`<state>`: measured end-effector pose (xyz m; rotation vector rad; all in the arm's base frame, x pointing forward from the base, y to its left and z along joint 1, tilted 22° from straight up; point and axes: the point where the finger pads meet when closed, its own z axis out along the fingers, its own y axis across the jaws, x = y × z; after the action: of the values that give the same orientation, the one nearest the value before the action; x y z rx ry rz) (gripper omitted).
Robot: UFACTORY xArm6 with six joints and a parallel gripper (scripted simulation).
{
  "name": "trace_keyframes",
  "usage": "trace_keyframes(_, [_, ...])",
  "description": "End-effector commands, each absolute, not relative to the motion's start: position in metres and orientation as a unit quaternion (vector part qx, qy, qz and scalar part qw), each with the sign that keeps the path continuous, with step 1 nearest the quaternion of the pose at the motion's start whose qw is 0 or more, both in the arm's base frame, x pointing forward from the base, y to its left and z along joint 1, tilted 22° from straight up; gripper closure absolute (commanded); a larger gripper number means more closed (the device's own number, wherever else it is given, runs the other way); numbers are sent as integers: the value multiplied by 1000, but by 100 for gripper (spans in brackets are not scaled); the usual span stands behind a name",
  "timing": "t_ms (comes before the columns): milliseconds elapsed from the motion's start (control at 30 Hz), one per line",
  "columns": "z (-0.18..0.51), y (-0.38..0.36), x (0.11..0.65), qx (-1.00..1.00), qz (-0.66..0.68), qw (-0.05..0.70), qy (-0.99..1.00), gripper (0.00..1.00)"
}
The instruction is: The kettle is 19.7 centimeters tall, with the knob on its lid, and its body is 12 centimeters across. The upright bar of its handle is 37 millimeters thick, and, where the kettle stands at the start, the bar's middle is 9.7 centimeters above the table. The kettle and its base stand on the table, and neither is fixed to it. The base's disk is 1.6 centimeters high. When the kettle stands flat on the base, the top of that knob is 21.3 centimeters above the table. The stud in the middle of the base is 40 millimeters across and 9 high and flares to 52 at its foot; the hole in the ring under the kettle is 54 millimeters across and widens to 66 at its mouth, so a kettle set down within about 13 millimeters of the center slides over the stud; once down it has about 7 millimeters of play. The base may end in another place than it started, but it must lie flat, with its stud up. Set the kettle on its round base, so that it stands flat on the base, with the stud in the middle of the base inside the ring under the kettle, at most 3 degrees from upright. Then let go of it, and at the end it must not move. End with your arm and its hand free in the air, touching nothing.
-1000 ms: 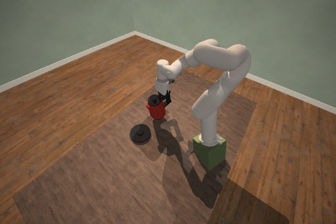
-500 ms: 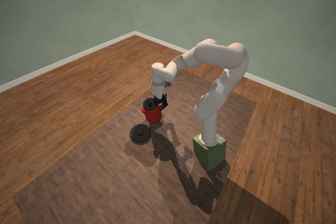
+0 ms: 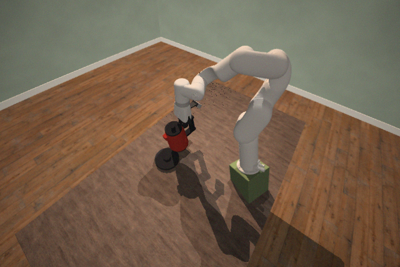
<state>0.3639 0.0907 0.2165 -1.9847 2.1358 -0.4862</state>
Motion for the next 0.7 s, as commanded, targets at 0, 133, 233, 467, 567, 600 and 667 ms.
trace_keyframes(0, [216,105,364,-668,-165,94,720,100])
trace_keyframes(133, [215,111,364,-668,-165,94,720,100])
trace_keyframes(233, [214,120,364,-668,-165,94,720,100])
trace_keyframes(467, [211,139,363,-668,-165,94,720,100])
trace_keyframes(567, [210,147,362,-668,-165,94,720,100])
trace_keyframes(600, [210,147,362,-668,-165,94,720,100])
trace_keyframes(667, [210,149,362,-668,-165,94,720,100])
